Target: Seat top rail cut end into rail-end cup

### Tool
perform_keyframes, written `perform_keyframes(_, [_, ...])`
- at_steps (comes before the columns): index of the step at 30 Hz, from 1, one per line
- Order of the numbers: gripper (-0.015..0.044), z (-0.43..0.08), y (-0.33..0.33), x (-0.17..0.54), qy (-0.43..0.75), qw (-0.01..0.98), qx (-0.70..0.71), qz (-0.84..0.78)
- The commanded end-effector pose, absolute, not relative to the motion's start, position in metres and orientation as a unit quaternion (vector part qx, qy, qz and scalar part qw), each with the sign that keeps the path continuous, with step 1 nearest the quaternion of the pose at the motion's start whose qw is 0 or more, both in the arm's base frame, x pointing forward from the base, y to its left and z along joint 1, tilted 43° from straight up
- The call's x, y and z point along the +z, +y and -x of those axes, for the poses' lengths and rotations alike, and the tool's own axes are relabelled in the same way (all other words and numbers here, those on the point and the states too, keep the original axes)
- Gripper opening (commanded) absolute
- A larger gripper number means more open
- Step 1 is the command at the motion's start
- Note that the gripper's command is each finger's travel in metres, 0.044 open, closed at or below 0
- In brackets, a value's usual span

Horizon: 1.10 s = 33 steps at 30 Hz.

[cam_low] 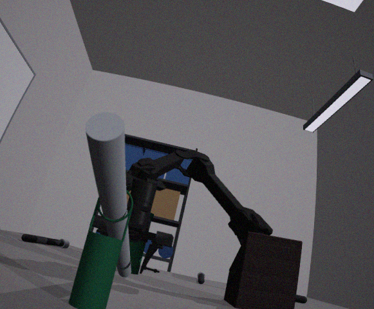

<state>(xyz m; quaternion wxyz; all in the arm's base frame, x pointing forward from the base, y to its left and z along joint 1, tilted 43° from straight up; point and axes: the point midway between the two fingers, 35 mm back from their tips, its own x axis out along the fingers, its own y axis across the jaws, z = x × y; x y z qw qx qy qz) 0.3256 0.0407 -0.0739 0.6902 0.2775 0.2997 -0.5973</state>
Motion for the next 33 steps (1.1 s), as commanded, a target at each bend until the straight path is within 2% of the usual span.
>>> perform_keyframes(1, [0.0309, -0.324, 0.039, -0.076, 0.301, 0.691, -0.598, -0.272])
perform_keyframes(4, [0.0230, -0.324, 0.039, -0.076, 0.301, 0.691, -0.598, -0.272])
perform_keyframes(19, [0.0130, -0.324, 0.039, -0.076, 0.301, 0.691, -0.598, -0.272])
perform_keyframes(24, [0.0000, -0.325, 0.043, -0.072, 0.301, 0.691, -0.598, -0.272])
perform_keyframes(33, [0.0000, -0.326, 0.050, -0.052, 0.276, 0.700, -0.612, -0.245])
